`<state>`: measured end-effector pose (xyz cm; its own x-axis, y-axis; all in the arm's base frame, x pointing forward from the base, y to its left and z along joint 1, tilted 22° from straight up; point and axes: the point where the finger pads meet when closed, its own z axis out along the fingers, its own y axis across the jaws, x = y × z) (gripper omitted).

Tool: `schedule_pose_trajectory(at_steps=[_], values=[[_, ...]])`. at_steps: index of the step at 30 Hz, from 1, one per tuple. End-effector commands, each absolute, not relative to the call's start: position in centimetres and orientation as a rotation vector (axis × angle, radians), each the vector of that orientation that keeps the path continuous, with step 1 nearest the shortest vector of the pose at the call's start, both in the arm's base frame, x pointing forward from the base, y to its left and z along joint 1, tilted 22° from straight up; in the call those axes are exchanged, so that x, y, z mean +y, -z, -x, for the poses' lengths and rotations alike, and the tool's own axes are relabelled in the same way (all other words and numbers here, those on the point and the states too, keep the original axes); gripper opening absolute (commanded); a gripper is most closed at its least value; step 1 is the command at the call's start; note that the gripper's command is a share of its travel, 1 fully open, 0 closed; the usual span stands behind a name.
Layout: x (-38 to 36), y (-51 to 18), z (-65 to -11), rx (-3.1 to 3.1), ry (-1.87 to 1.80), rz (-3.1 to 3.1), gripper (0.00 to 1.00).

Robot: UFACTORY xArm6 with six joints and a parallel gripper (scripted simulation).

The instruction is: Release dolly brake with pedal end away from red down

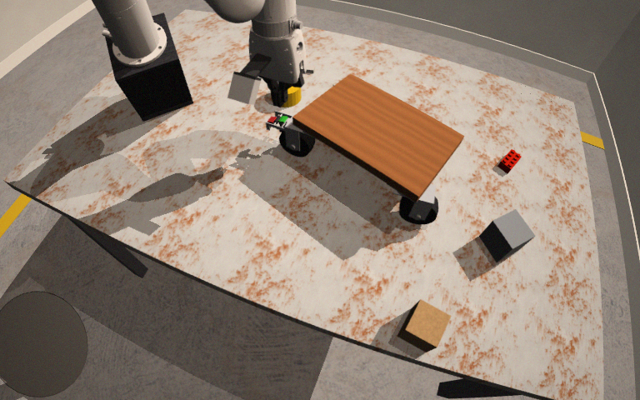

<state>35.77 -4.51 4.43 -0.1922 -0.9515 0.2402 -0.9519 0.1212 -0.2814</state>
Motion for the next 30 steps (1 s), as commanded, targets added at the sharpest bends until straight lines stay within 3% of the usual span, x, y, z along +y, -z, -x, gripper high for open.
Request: schedule_pose_trajectory(at_steps=[1,30], values=[[-4.7,-3.9,-36.1,-2.353,-0.602,-1.997,0.00],[-5.7,-0.5,-37.0,-2.353,-0.602,-1.997,0.00]])
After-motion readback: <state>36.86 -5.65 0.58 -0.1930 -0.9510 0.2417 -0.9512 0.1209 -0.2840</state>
